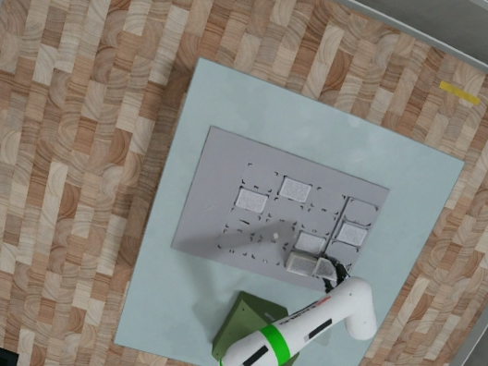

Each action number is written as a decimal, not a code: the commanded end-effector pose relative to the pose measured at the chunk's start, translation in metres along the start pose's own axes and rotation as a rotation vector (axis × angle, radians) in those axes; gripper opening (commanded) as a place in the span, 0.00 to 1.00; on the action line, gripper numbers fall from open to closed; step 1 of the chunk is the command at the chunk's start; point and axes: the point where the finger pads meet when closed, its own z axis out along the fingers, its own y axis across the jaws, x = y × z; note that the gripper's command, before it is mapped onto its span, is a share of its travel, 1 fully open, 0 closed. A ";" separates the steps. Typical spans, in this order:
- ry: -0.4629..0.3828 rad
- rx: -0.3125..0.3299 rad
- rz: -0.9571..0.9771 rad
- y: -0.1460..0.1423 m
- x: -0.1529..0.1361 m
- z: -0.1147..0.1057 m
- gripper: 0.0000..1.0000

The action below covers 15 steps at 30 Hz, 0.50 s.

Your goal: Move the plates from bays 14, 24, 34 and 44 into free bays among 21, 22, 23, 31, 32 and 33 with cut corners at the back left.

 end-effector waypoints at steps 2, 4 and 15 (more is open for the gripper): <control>0.001 0.001 0.000 -0.005 -0.006 -0.001 0.10; 0.001 0.001 0.000 -0.006 -0.008 -0.001 0.10; 0.001 0.001 0.000 -0.022 -0.033 -0.001 0.10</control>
